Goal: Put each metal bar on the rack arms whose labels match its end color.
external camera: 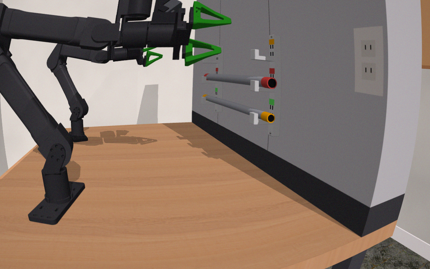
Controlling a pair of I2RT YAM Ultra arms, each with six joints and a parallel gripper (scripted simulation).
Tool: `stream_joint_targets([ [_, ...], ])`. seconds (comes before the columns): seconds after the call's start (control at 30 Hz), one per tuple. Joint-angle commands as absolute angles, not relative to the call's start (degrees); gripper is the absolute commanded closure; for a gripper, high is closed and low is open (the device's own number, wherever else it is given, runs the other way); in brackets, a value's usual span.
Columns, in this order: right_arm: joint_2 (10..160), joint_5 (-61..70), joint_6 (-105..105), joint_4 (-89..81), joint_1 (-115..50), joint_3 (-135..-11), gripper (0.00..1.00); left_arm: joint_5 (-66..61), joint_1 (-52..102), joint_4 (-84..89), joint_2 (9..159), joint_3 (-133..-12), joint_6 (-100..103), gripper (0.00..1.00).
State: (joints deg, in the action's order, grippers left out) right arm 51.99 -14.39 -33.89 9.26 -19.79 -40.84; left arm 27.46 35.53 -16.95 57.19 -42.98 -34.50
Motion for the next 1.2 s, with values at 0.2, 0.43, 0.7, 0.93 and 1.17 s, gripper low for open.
stream_joint_targets([
  [0.2, 49.4, -18.35, -42.28, 13.59, -24.36, -37.94, 0.0, 33.16, 41.86, -22.29, 59.23, -40.65, -43.74, 0.0],
  [0.43, 49.0, -20.26, -46.41, 14.91, -26.88, -36.38, 0.0, 35.63, 45.1, -24.95, 60.95, -39.98, -48.01, 0.0],
  [0.7, 48.62, -23.07, -52.78, 16.6, -30.76, -34.26, 0.0, 38.77, 49.76, -28.4, 63.79, -39.39, -54.54, 0.0],
  [0.93, 48.54, -25.3, -57.56, 17.93, -33.75, -32.77, 0.0, 40.98, 53.02, -30.94, 66.33, -39.32, -59.36, 0.0],
  [1.17, 48.68, -27.6, -62.28, 19.41, -36.79, -31.34, 0.0, 43.03, 56.07, -33.5, 69.13, -39.48, -64.1, 0.0],
])
